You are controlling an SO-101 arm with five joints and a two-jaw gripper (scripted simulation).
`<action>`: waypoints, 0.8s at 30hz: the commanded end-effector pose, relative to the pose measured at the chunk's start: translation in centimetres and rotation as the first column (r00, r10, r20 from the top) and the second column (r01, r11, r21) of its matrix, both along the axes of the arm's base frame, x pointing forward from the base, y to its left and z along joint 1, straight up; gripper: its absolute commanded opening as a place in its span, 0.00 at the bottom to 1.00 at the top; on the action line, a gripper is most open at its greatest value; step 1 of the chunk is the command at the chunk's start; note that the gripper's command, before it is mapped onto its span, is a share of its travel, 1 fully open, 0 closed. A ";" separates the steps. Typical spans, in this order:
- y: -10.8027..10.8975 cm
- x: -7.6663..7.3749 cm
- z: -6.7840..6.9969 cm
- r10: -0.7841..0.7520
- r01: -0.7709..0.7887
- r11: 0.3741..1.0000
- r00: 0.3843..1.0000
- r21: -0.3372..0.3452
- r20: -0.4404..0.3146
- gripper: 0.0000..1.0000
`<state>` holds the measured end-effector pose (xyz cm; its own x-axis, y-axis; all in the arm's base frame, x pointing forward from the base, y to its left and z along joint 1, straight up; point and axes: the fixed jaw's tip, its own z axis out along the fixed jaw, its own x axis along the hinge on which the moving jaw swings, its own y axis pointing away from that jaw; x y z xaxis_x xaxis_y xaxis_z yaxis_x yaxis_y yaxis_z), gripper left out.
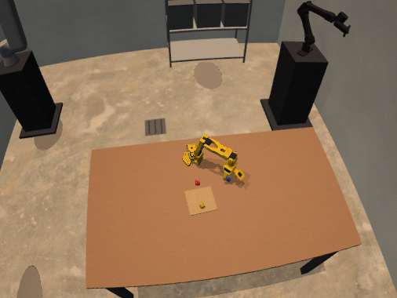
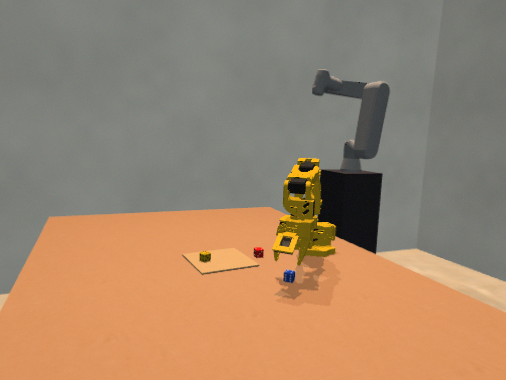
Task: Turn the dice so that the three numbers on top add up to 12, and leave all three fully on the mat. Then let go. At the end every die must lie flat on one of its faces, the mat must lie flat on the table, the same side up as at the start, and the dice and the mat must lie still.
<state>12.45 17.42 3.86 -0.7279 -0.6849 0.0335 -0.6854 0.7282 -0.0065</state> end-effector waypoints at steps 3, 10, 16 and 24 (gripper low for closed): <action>0.6 0.3 0.1 0.025 -0.026 0.999 0.999 -0.035 -0.030 0.28; 0.6 0.4 -1.2 0.025 -0.026 0.999 0.999 -0.035 -0.030 0.28; 0.6 0.3 -2.3 0.025 -0.026 0.999 0.999 -0.035 -0.030 0.28; 0.5 0.3 -3.1 0.025 -0.026 0.999 0.999 -0.035 -0.030 0.28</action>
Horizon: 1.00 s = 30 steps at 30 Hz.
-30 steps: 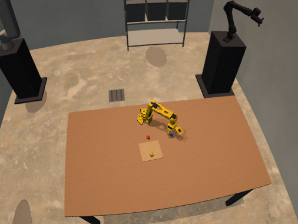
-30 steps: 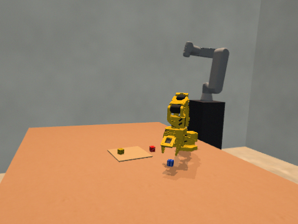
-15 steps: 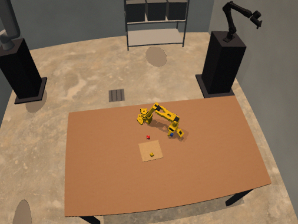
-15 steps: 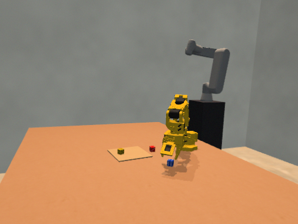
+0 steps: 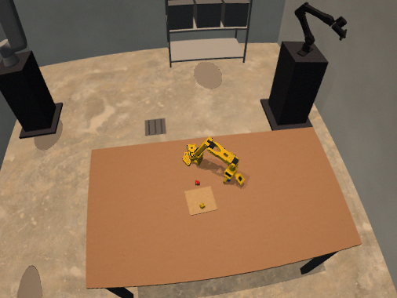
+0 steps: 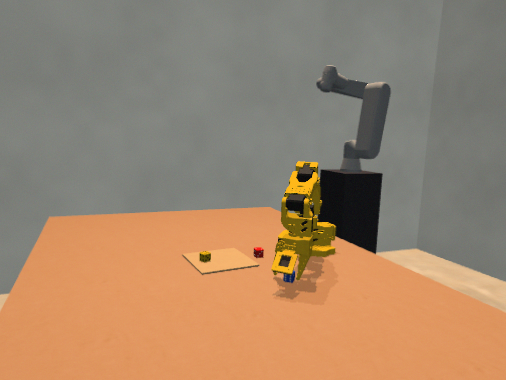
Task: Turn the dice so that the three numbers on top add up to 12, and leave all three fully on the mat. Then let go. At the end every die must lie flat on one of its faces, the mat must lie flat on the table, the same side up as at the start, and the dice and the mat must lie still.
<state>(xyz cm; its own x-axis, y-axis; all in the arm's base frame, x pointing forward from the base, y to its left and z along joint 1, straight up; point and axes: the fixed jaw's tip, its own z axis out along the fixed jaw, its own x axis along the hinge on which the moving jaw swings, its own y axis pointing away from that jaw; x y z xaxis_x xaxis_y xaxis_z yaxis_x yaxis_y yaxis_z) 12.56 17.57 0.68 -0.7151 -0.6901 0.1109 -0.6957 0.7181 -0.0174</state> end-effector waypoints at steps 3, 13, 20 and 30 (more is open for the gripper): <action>0.3 0.2 -0.2 0.011 -0.012 1.000 1.000 0.026 0.018 0.28; 0.3 0.1 -0.3 0.011 -0.012 1.000 1.000 0.026 0.018 0.28; 0.3 0.2 -0.3 0.011 -0.012 1.000 1.000 0.027 0.018 0.27; 0.1 0.3 -0.3 0.011 -0.012 1.000 1.000 0.027 0.018 0.24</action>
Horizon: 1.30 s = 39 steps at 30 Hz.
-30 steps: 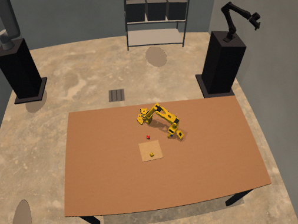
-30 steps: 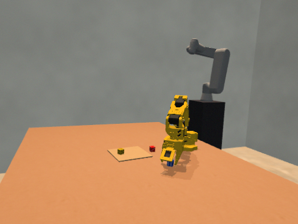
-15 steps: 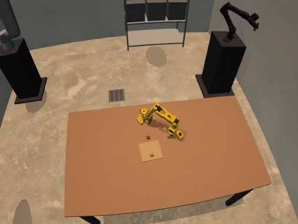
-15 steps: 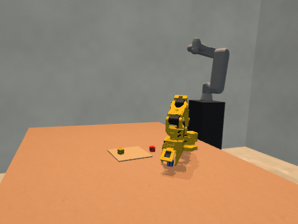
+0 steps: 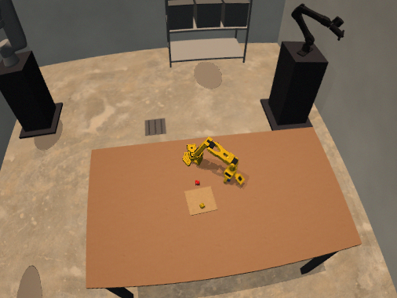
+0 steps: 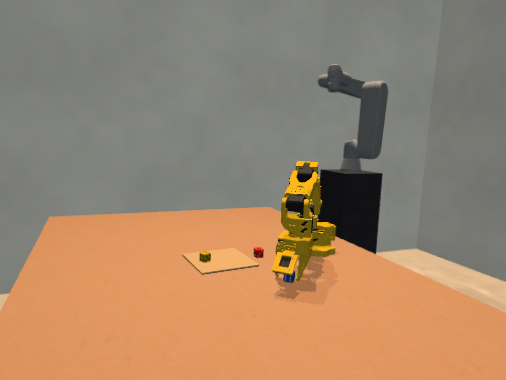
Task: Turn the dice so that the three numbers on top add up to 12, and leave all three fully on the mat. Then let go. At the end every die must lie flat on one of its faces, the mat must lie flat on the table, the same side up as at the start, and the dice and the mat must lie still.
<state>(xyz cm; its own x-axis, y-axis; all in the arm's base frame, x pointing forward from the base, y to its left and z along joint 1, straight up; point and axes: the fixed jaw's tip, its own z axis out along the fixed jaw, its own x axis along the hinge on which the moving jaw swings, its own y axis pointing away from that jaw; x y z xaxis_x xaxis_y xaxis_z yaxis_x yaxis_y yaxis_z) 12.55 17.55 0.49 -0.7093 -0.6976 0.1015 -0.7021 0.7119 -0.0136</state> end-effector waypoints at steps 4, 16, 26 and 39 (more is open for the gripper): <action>0.1 0.4 -0.2 0.002 -0.003 1.000 1.000 0.018 0.013 0.21; -0.3 0.7 -0.1 0.002 -0.002 1.000 1.000 0.019 0.011 0.13; -0.5 0.8 -0.1 0.002 -0.002 1.000 1.000 0.020 0.011 0.10; -0.5 0.8 -0.1 0.002 -0.002 1.000 1.000 0.020 0.011 0.07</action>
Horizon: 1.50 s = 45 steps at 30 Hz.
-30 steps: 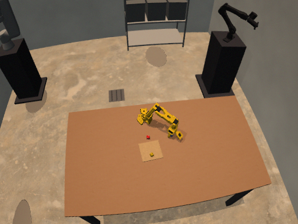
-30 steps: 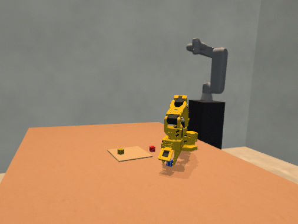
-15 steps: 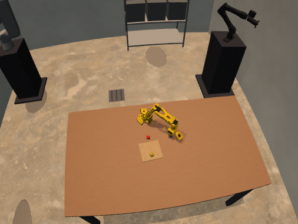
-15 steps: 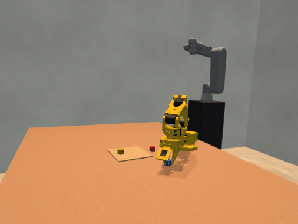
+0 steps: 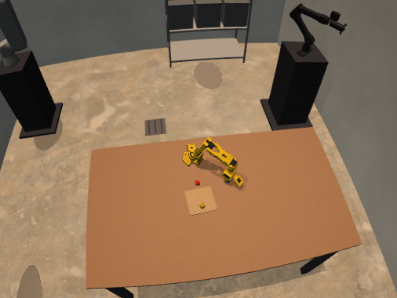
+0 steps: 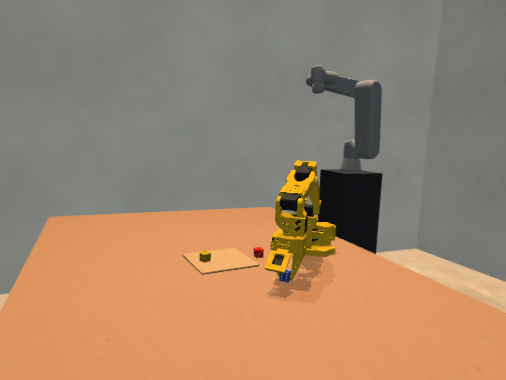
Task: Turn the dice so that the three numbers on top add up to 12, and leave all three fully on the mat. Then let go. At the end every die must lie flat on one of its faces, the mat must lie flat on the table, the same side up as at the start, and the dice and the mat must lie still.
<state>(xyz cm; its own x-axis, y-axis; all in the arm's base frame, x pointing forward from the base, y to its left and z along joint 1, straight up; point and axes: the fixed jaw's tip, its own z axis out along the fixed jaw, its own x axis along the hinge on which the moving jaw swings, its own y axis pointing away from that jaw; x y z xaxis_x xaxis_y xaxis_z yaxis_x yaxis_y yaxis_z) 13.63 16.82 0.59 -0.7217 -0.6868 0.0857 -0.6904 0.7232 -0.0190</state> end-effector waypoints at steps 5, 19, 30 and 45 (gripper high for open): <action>0.2 -0.2 -0.2 0.018 -0.018 1.000 1.000 0.012 -0.004 0.02; 0.3 -0.2 0.2 0.018 -0.018 1.000 1.000 0.012 -0.004 0.00; 0.4 0.1 2.6 0.018 -0.018 1.000 1.000 0.013 -0.004 0.00; 0.3 0.1 4.8 0.018 -0.018 1.000 1.000 0.013 -0.005 0.00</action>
<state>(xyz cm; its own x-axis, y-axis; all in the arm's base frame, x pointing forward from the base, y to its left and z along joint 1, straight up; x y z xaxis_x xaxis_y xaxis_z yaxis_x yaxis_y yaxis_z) 13.16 16.57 4.00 -0.7069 -0.6911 0.1502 -0.7006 0.7134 -0.0144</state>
